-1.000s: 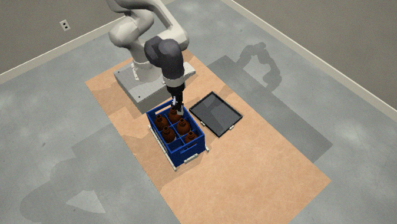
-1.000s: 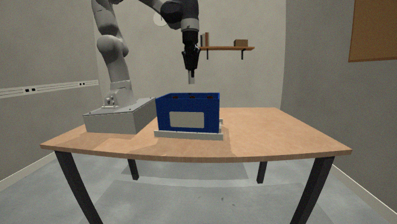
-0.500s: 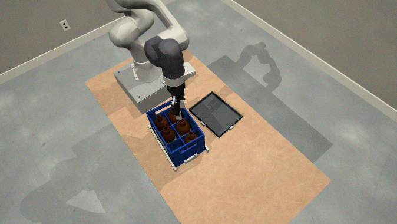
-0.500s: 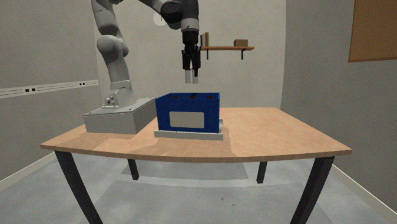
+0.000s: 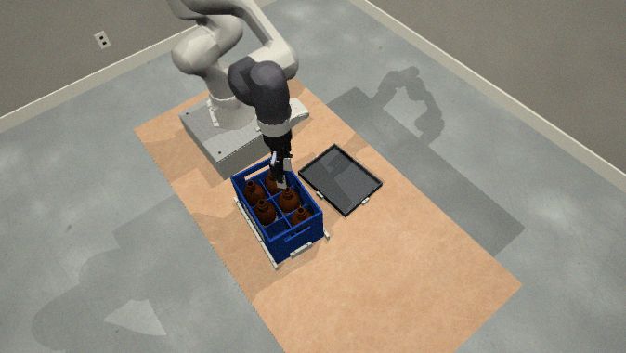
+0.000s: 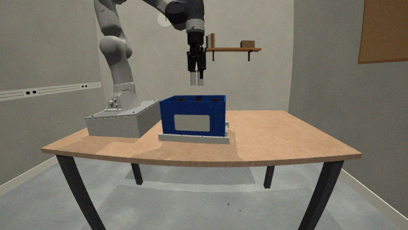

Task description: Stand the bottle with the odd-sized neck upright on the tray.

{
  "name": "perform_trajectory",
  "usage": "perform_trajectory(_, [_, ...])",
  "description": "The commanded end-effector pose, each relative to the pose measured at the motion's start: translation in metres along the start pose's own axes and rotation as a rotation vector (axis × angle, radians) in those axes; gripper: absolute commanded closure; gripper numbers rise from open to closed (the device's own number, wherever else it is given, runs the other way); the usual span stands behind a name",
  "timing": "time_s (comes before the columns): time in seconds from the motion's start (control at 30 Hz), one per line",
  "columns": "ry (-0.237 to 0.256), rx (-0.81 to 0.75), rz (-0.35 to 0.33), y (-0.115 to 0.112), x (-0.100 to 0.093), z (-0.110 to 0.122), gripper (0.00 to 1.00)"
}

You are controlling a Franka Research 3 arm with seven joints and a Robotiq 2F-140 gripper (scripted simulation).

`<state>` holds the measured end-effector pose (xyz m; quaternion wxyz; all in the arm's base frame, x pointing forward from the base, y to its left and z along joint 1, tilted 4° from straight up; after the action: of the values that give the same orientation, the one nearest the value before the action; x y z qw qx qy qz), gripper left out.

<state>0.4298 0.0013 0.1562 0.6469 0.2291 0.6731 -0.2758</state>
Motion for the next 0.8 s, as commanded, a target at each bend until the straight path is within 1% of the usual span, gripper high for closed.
perform_trajectory(0.0, [0.0,0.007,0.0,0.0002,0.0006,-0.0003,0.56])
perform_trajectory(0.37, [0.0,0.007,0.0,0.0002,0.0016,-0.0003,0.56])
perform_trajectory(0.77, [0.0,0.007,0.0,0.0002,0.0085,-0.0002,0.56])
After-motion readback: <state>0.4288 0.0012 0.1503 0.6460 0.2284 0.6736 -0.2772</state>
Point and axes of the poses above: the point where the finger pads meet when closed, its own x axis out along the fingers, its own z axis across the jaws, y = z × x, the point moved 4 cm from there along -x, back along the fingers, and after that the axes turned 2 degrees about -x, right-handed, at the moved point
